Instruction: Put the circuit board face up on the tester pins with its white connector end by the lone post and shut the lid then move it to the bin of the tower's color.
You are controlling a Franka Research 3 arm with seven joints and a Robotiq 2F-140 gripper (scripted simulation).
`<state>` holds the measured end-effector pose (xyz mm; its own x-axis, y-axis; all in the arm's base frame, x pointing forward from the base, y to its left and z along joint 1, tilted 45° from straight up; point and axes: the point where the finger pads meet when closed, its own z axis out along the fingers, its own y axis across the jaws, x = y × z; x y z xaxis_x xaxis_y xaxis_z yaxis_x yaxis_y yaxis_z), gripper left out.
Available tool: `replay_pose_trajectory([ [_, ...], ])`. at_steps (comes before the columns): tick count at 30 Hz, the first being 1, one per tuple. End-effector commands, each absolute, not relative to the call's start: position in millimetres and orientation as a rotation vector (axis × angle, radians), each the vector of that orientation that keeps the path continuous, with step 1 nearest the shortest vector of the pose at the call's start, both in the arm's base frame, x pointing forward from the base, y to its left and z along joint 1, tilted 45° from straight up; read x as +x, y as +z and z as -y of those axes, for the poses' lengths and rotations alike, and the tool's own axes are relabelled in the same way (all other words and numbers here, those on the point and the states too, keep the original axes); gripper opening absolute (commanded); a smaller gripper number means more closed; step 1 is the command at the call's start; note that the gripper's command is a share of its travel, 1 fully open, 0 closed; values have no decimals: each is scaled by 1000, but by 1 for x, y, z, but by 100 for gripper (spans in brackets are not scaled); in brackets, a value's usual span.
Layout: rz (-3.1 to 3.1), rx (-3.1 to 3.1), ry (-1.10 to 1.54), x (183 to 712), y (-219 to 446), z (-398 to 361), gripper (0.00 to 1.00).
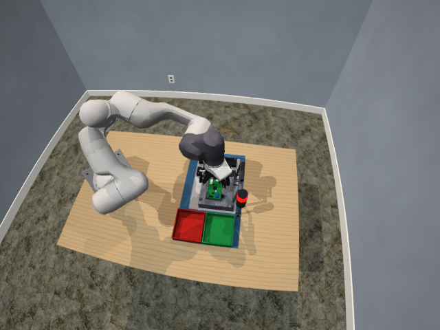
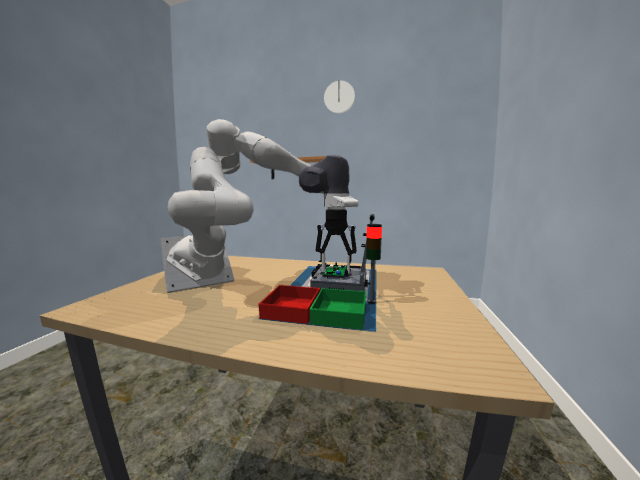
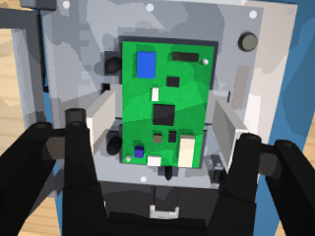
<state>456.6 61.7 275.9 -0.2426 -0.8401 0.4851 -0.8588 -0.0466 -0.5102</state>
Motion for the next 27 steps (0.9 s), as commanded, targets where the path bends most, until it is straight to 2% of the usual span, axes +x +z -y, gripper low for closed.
replay_pose_trajectory([
  [1, 2145, 1924, 1187, 457, 276, -61, 58],
  [5, 2145, 1924, 1187, 457, 276, -61, 58],
  [6, 2145, 1924, 1187, 457, 276, -61, 54],
  [27, 2145, 1924, 1187, 457, 276, -61, 51],
])
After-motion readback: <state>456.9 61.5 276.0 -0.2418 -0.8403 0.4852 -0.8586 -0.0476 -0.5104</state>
